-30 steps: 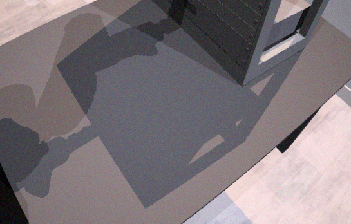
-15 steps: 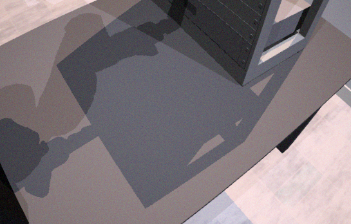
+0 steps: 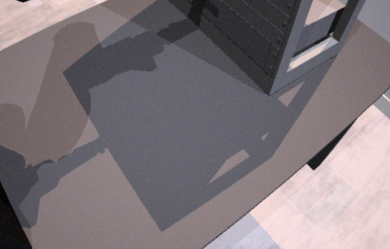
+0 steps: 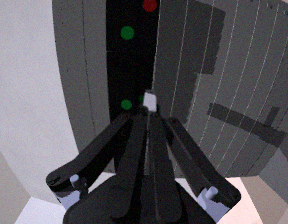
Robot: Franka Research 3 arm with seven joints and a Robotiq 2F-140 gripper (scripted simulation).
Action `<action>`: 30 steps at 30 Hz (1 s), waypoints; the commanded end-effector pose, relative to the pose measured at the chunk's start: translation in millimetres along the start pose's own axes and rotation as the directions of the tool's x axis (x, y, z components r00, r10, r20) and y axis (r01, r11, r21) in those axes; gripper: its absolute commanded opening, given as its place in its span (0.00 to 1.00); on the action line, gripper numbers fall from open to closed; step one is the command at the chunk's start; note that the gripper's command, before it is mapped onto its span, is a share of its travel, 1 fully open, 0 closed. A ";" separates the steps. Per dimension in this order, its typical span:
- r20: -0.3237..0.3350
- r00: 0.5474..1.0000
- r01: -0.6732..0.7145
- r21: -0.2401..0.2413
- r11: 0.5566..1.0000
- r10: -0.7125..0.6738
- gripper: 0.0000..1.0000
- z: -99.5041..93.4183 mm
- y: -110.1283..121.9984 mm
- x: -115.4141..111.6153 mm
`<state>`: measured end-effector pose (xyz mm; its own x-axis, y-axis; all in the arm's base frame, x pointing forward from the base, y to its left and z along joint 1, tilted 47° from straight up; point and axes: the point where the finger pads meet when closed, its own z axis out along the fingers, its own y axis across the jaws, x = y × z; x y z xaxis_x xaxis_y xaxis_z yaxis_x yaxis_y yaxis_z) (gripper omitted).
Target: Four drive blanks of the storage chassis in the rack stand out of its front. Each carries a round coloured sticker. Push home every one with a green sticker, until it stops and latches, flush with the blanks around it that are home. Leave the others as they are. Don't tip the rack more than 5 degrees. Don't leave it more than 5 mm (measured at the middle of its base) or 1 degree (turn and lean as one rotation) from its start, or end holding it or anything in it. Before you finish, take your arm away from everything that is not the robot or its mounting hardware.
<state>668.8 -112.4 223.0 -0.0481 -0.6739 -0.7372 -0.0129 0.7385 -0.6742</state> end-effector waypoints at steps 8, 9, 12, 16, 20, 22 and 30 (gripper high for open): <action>-0.006 1.000 0.010 0.011 1.000 -0.010 0.00 -34.6 -3.3 1.9; -0.006 1.000 0.010 0.011 1.000 -0.010 0.00 -34.6 -3.3 1.9; -0.006 1.000 0.010 0.011 1.000 -0.010 0.00 -35.4 -7.3 2.5; -0.006 1.000 0.010 0.011 1.000 -0.010 0.00 -37.0 -16.5 3.8; -0.006 1.000 0.010 0.011 1.000 -0.010 0.00 -40.8 -37.1 6.8; -0.006 1.000 0.010 0.011 1.000 -0.010 0.00 -41.5 -40.8 7.3; -0.006 1.000 0.010 0.011 1.000 -0.010 0.00 -21.7 -41.2 7.4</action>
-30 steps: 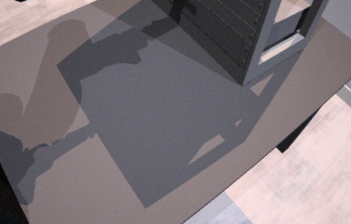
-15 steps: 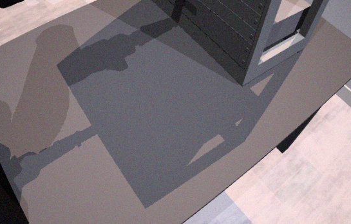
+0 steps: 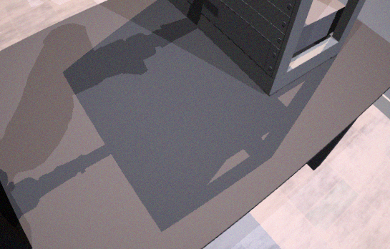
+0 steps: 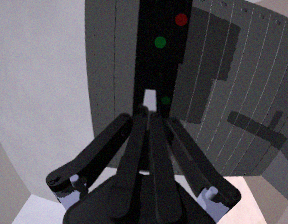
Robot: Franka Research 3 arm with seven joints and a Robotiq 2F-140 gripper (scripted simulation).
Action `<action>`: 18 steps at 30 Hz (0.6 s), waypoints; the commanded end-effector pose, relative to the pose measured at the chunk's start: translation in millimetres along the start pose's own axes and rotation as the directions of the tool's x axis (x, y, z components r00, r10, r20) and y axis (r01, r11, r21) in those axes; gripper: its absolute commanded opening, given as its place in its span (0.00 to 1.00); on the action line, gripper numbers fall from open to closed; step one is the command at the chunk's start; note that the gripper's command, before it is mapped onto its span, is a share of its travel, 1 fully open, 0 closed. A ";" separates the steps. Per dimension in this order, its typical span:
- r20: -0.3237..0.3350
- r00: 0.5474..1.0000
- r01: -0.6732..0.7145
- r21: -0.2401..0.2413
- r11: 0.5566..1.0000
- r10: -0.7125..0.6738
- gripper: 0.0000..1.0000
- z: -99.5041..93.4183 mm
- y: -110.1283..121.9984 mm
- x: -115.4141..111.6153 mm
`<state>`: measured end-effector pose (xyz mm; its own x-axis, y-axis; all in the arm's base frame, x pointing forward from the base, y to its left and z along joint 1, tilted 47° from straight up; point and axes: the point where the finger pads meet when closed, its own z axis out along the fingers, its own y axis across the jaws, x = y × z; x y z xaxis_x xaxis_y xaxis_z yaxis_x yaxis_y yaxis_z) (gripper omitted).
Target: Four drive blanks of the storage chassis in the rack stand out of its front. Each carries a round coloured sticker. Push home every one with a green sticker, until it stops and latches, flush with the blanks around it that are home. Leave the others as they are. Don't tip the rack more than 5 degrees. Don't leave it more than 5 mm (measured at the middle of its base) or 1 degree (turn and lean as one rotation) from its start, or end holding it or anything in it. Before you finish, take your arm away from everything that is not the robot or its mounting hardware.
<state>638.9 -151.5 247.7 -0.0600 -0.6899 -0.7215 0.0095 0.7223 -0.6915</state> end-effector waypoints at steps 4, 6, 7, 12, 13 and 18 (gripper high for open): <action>0.006 1.000 -0.012 -0.013 1.000 0.012 0.00 23.6 4.2 -2.5; 0.006 1.000 -0.012 -0.013 1.000 0.012 0.00 27.4 4.3 -2.5; 0.006 1.000 -0.012 -0.013 1.000 0.012 0.00 27.6 4.3 -2.5; 0.006 1.000 -0.012 -0.013 1.000 0.012 0.00 27.6 4.3 -2.5; 0.006 1.000 -0.012 -0.013 1.000 0.012 0.00 27.6 4.3 -2.5; 0.006 1.000 -0.012 -0.013 1.000 0.012 0.00 27.6 4.3 -2.5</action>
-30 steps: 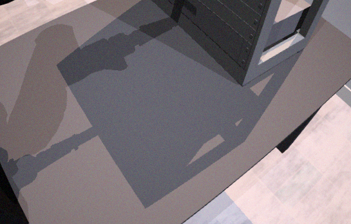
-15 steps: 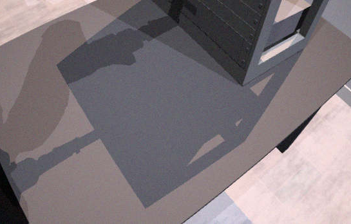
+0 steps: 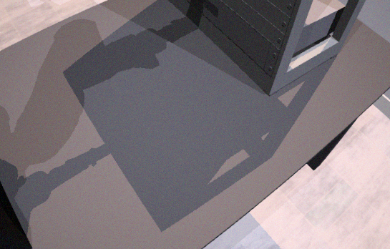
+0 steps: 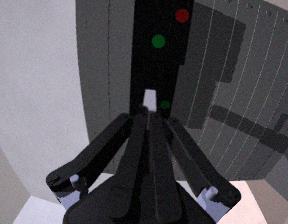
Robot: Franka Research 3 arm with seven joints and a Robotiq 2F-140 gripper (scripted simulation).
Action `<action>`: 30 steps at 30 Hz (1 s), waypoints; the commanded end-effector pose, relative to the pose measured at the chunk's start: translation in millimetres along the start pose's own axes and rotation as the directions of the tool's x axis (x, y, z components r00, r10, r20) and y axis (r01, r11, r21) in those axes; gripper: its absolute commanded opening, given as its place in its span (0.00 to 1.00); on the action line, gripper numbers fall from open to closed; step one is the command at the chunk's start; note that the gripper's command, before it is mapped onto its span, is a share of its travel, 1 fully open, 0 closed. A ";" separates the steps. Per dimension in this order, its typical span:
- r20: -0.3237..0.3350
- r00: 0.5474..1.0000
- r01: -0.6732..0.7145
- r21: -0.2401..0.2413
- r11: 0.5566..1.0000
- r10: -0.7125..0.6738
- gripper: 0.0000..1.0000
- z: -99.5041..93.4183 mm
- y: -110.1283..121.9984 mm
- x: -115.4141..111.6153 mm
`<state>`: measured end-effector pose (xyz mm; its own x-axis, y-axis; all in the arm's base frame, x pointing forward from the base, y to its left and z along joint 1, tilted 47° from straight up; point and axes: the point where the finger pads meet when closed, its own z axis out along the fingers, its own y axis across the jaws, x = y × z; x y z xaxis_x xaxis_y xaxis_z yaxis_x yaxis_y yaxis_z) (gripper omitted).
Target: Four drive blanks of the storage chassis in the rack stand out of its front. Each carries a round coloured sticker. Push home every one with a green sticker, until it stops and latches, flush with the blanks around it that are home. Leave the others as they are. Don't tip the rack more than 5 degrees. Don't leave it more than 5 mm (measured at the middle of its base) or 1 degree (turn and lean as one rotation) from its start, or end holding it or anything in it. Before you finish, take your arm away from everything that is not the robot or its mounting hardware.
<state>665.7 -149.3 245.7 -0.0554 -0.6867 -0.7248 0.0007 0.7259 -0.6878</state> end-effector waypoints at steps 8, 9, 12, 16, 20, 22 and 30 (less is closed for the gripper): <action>0.002 1.000 -0.008 -0.004 1.000 0.008 0.00 1.0 1.1 -0.8; 0.002 1.000 -0.008 -0.004 1.000 0.008 0.00 1.0 1.1 -0.8; 0.002 1.000 -0.008 -0.004 1.000 0.008 0.00 1.0 1.1 -0.8; 0.002 1.000 -0.008 -0.004 1.000 0.008 0.00 1.0 1.1 -0.8; 0.002 1.000 -0.008 -0.004 1.000 0.008 0.00 1.0 1.1 -0.8; 0.002 1.000 -0.008 -0.004 1.000 0.008 0.00 1.0 1.1 -0.8; 0.002 1.000 -0.008 -0.004 1.000 0.008 0.00 5.0 4.7 -2.8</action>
